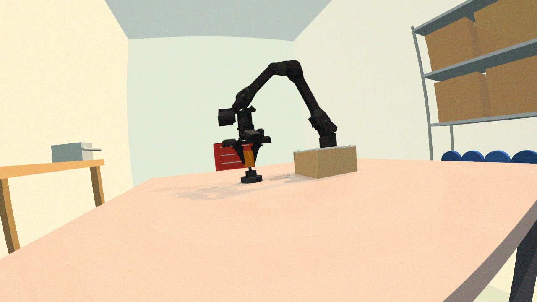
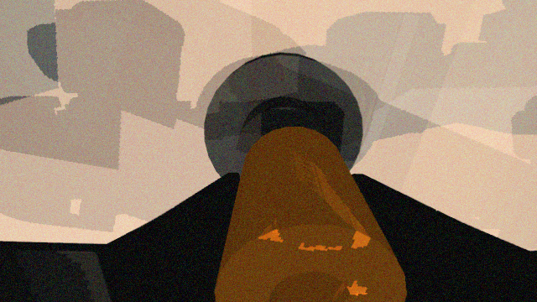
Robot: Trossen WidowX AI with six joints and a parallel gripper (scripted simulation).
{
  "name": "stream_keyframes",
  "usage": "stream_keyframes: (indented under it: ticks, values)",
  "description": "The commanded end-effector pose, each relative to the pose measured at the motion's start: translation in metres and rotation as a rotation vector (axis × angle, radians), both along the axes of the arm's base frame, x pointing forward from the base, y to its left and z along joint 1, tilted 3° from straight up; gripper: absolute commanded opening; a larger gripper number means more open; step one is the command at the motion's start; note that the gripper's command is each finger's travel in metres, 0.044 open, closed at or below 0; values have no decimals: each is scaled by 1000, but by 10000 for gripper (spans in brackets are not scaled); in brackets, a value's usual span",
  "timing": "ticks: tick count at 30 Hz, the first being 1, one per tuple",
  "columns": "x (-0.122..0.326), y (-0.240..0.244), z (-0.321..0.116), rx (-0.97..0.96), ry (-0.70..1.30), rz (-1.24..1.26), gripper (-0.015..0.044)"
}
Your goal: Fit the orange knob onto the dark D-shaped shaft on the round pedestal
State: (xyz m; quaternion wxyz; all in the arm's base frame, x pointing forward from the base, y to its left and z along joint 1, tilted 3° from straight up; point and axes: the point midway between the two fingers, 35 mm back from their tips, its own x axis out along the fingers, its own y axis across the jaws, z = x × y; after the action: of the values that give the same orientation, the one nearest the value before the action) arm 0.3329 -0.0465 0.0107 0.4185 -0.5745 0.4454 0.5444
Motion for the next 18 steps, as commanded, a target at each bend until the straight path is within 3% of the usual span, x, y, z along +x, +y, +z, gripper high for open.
stream_keyframes:
  ticks: [1,6,18]
  values:
    - [1,-1,4,-5,-5,27,0]
    - [-1,0,5,-7,5,200,0]
    - [-8,0,0,-7,6,211,0]
